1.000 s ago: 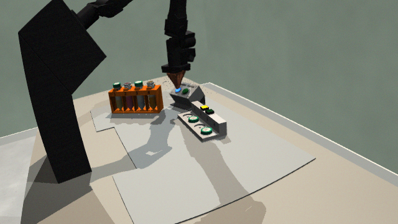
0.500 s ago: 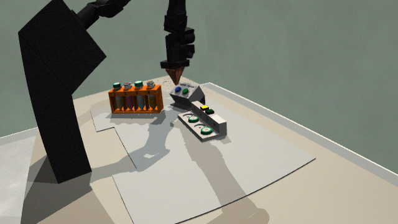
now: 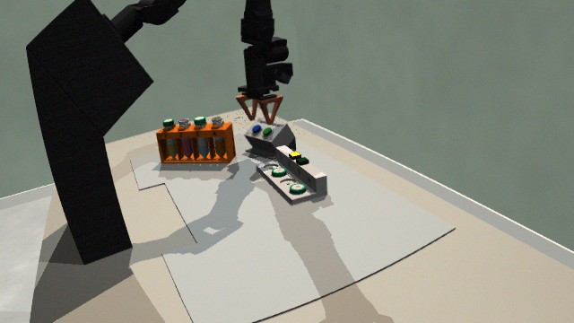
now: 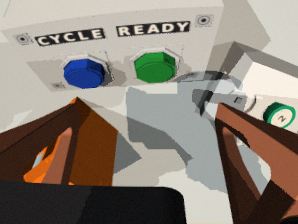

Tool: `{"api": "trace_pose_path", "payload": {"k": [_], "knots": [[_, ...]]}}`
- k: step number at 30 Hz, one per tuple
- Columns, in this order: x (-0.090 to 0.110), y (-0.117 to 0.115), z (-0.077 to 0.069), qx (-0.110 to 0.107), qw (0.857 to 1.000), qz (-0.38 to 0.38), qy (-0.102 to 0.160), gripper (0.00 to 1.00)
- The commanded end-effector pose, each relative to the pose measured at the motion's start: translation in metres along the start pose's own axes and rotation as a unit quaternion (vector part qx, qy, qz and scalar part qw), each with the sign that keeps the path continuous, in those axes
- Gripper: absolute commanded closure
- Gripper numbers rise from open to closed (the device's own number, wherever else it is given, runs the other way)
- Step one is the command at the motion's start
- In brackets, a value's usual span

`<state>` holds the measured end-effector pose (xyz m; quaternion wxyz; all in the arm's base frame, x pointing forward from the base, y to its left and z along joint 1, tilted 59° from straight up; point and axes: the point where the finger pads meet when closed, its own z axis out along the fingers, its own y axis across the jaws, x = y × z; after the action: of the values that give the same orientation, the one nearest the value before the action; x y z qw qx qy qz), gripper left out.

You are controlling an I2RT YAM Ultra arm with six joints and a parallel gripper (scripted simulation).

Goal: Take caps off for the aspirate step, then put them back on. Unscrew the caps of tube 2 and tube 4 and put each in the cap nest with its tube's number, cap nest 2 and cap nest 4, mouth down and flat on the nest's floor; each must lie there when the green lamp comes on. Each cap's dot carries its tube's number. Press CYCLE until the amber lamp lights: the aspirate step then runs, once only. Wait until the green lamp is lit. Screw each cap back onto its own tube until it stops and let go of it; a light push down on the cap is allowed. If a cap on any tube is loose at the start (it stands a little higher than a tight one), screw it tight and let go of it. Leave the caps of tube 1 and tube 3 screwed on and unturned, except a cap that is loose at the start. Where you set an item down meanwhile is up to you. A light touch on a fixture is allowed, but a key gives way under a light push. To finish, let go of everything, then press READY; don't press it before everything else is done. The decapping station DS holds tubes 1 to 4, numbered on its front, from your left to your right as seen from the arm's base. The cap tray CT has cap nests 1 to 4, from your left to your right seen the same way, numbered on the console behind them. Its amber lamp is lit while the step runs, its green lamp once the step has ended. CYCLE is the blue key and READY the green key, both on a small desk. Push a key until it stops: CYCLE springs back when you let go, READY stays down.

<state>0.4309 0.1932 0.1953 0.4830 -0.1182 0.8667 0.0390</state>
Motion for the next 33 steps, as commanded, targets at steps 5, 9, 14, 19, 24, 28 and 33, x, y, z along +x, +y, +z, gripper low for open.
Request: {"api": "trace_pose_path", "payload": {"k": [5, 9, 14, 19, 24, 28, 33], "knots": [[-0.003, -0.043, 0.001, -0.015, 0.989, 0.145, -0.010, 0.00], [-0.001, -0.060, 0.003, -0.014, 0.989, 0.145, -0.010, 0.00], [0.004, -0.101, 0.008, -0.014, 0.989, 0.145, -0.010, 0.00], [0.009, -0.143, 0.014, -0.013, 0.989, 0.144, -0.010, 0.00], [0.014, -0.184, 0.019, -0.013, 0.989, 0.144, -0.010, 0.00], [0.014, -0.188, 0.019, -0.013, 0.989, 0.144, -0.010, 0.00], [0.014, -0.188, 0.019, -0.013, 0.989, 0.144, -0.010, 0.00]]}}
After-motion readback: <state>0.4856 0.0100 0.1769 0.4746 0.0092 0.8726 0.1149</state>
